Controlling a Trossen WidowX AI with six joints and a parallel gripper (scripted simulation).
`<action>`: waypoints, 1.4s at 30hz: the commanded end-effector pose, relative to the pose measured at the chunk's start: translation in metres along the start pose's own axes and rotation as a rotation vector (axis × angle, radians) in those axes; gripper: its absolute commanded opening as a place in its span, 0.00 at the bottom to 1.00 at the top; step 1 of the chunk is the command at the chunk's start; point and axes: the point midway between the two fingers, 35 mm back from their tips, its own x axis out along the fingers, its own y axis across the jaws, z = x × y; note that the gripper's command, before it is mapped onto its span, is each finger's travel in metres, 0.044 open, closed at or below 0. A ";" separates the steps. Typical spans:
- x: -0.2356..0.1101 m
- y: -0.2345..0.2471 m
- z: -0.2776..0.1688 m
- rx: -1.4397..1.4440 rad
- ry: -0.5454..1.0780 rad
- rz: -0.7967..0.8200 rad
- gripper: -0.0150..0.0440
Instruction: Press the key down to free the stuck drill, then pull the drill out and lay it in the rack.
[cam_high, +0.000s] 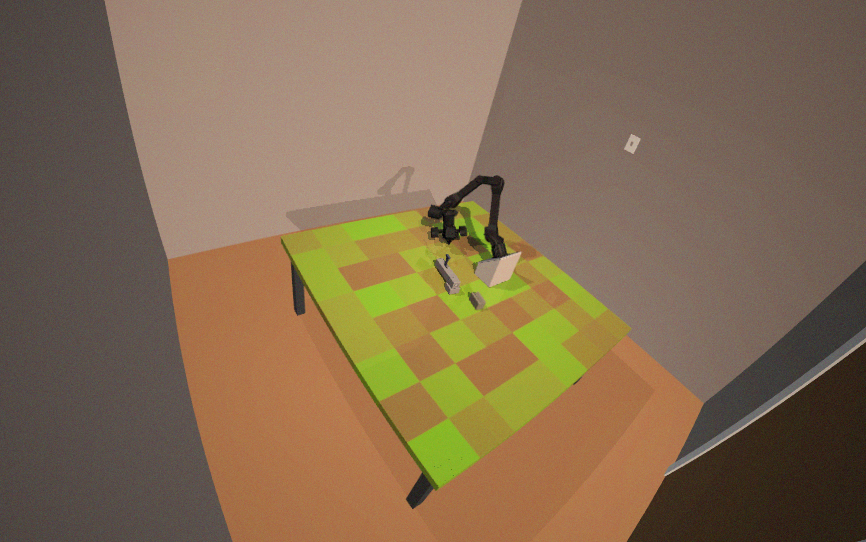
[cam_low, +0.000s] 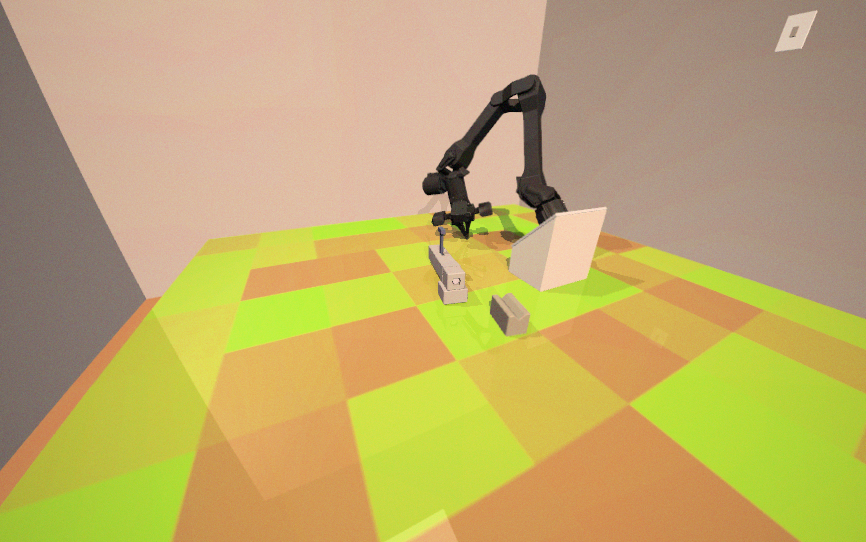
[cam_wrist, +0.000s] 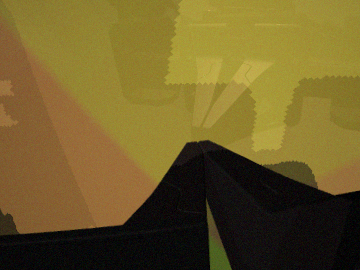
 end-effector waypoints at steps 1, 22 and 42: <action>-0.015 -0.023 0.037 -0.239 -0.038 -0.035 0.25; -0.144 -0.017 0.242 -1.772 0.110 -0.255 0.25; -0.145 -0.012 0.258 -1.930 0.175 -0.265 0.25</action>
